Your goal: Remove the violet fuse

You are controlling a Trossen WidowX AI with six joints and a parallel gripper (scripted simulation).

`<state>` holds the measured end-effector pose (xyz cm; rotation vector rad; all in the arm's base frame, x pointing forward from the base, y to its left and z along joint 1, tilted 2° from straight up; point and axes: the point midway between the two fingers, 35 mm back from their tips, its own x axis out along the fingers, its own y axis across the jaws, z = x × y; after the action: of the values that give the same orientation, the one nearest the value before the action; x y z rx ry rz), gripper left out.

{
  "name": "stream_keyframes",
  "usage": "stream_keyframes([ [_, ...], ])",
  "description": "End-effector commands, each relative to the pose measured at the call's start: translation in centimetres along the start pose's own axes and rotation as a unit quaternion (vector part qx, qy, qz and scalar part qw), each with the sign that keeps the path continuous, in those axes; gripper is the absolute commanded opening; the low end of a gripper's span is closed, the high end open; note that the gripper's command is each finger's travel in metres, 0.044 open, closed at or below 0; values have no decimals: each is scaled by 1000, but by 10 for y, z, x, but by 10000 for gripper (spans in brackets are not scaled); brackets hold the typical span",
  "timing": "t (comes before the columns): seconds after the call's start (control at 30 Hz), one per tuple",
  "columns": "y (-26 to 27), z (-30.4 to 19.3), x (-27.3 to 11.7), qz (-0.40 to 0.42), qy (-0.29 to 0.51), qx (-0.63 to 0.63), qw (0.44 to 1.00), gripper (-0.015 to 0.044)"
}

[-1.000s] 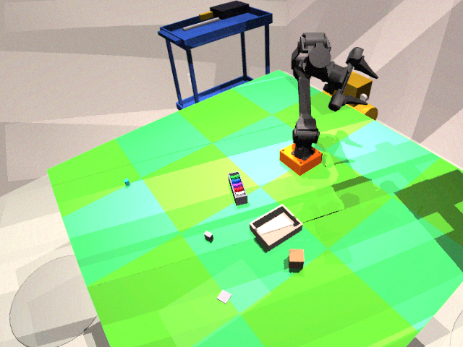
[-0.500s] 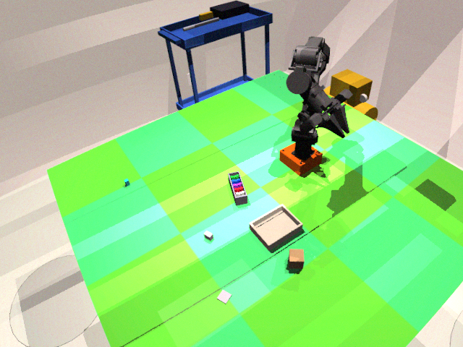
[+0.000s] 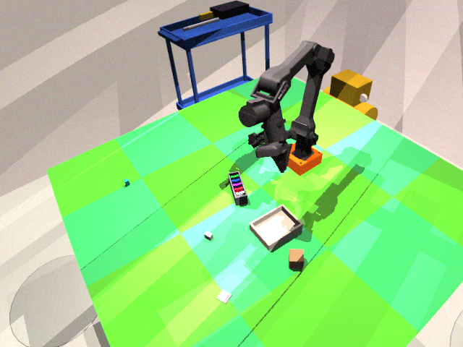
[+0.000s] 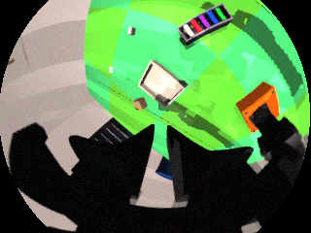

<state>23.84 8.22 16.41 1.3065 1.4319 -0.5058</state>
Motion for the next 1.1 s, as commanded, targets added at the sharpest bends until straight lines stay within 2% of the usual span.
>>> stream_keyframes([
  [0.0,-9,74,15,-61,-79,-112,989,74],
  [0.3,-50,172,34,-219,-114,-284,926,74],
  [0.37,-52,183,32,-227,-113,-291,922,74],
  [1.07,-57,189,41,-228,-113,-293,922,74],
])
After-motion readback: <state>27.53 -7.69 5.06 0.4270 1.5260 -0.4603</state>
